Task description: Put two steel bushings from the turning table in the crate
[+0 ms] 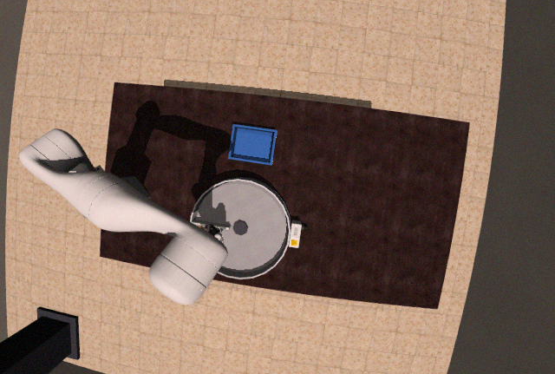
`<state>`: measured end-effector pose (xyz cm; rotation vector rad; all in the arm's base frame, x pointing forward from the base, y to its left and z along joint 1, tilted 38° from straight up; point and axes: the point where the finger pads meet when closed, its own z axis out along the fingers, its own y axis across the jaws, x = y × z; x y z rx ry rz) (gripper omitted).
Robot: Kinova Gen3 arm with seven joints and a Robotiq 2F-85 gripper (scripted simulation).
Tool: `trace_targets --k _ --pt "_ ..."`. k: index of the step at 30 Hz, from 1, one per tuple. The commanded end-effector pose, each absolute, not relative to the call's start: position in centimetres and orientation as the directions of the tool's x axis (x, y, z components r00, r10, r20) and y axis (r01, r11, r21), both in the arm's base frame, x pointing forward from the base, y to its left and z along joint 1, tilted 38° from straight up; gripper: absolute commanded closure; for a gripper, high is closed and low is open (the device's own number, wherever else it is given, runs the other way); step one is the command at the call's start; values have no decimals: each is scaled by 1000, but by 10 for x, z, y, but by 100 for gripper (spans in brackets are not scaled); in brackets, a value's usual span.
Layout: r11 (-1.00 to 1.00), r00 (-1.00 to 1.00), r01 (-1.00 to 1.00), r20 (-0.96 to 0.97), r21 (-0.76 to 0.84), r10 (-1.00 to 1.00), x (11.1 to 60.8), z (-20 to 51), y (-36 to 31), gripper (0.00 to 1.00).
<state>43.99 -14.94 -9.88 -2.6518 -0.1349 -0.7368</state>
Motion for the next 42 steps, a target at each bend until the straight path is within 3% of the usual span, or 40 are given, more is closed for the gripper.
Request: trace_targets --k 1,42 --pt "-922 857 191 515 -336 -10 440 -98 -150 100" --pt "-922 855 205 519 -329 6 435 -88 -156 100"
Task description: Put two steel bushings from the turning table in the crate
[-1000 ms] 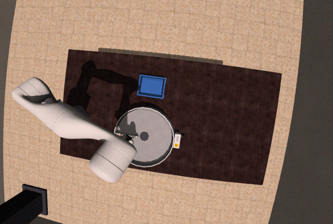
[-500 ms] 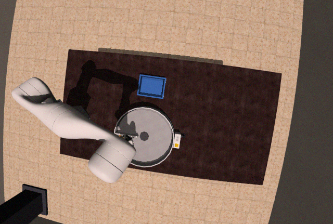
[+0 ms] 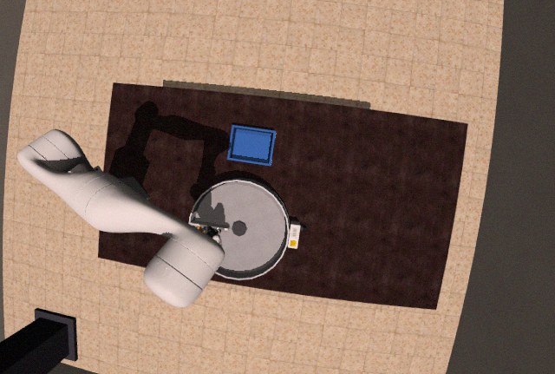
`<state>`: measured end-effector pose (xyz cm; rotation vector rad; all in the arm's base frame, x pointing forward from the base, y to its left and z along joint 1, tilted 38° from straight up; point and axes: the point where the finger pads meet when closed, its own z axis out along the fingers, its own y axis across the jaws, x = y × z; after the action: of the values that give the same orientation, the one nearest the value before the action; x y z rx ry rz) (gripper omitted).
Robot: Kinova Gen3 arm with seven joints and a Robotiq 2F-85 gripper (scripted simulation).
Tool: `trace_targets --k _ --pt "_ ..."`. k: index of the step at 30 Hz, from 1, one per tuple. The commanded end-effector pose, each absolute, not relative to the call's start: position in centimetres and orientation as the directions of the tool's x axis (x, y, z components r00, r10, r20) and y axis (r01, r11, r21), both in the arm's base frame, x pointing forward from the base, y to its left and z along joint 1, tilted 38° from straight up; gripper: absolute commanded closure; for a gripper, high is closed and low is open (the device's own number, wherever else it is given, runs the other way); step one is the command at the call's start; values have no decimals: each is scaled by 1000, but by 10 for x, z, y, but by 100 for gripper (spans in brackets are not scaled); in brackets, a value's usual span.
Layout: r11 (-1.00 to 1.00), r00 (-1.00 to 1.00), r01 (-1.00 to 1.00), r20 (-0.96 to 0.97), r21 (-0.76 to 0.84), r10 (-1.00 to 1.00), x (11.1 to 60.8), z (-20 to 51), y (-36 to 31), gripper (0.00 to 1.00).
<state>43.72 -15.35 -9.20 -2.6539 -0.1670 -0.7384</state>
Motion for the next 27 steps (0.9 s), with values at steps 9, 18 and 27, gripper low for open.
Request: trace_targets --k 9,18,27 --pt "-922 855 205 519 -329 6 435 -88 -156 100" --pt "-922 854 209 520 -324 11 434 -84 -159 100" --pt "-922 854 209 520 -324 11 434 -84 -159 100"
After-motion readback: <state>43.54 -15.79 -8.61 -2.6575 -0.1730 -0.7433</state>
